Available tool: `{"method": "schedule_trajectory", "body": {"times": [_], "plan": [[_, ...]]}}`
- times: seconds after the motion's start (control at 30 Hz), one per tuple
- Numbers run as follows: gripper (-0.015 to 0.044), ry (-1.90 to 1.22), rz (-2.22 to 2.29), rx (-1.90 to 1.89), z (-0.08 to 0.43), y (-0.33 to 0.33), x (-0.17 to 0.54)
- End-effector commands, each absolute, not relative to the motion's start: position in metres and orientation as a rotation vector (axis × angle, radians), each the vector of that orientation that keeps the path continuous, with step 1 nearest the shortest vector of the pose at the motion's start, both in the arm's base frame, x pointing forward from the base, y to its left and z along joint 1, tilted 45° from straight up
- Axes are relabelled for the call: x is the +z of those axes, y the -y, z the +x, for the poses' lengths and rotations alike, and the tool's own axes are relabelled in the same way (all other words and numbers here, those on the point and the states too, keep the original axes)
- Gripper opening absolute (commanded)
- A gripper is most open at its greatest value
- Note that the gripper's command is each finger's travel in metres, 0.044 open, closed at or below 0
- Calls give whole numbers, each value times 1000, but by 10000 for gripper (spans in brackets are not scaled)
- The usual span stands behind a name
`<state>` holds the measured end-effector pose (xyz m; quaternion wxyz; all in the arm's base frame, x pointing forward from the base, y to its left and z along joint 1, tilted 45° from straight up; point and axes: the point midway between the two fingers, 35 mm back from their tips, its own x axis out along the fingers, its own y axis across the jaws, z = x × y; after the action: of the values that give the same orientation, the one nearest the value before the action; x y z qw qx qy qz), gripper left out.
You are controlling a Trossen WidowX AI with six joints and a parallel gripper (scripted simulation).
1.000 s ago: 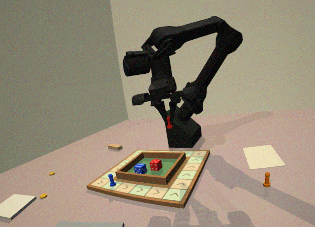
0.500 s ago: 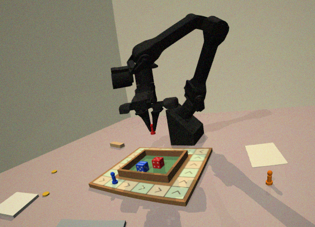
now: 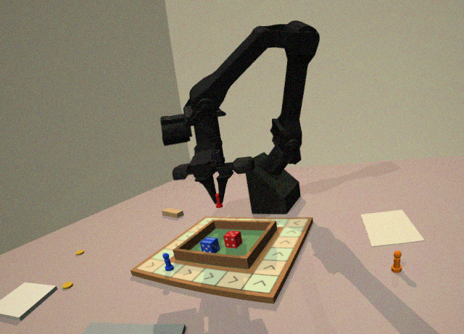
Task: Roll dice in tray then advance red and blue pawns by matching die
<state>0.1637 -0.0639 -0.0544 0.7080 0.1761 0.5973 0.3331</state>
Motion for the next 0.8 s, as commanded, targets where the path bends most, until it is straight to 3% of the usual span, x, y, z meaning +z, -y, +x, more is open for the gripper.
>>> {"method": "schedule_trajectory", "body": {"times": [0.0, 0.67, 0.77], "plan": [[0, -1332, 413, 749, 161, 50, -66], [0, -1331, 414, 750, 162, 31, -84], [79, -1328, 396, 748, 165, 36, -81]]}}
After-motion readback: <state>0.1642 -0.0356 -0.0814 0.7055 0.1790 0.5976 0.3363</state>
